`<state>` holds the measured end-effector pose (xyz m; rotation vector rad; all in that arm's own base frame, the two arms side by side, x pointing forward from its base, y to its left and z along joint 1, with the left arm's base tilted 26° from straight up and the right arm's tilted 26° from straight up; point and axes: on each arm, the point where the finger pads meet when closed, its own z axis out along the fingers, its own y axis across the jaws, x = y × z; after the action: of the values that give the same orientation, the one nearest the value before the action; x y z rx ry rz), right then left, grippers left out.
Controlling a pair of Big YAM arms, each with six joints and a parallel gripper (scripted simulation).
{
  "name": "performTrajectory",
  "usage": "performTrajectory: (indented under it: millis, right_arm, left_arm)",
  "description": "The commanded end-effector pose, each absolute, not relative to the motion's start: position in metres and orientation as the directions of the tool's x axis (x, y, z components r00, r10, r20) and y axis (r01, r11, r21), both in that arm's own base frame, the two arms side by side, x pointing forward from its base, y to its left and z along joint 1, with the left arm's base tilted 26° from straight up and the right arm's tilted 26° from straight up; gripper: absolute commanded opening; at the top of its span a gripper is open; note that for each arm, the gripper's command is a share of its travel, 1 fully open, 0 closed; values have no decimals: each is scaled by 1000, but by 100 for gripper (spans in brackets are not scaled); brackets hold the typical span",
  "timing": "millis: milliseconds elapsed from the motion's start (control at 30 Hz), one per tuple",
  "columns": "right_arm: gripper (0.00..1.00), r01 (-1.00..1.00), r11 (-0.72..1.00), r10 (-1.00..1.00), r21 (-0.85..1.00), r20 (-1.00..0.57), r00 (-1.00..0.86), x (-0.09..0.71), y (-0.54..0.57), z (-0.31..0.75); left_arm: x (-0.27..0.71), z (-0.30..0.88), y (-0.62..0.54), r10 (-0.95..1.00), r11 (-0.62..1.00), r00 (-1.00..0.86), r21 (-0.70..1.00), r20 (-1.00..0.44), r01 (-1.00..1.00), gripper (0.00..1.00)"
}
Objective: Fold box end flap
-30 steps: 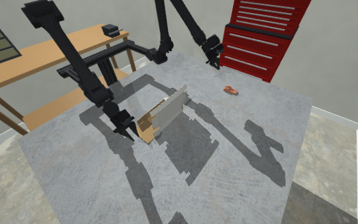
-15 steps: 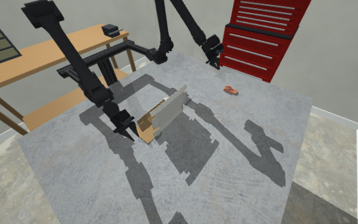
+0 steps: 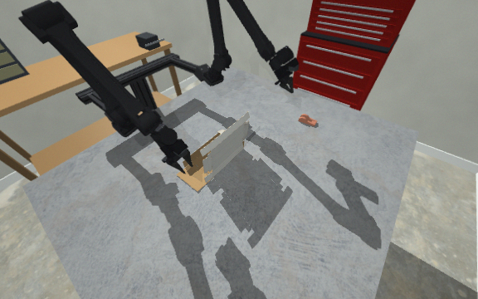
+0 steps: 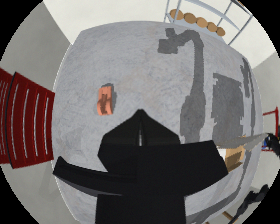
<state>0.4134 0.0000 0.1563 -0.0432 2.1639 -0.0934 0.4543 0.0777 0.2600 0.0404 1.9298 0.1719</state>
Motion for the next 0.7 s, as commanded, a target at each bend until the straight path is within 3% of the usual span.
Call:
performTrajectory:
  millis: [0,667]
  right_arm:
    - [43,63,998,44,3,-749,-661,378,50,100]
    - [43,61,988,-46,-141,-650,-758,262,99,15]
  left_arm:
    - [456,267,76,114,989,-342,141,-933,-53,0]
    - [456,267,76,114,989,-342,141,-933,-53,0]
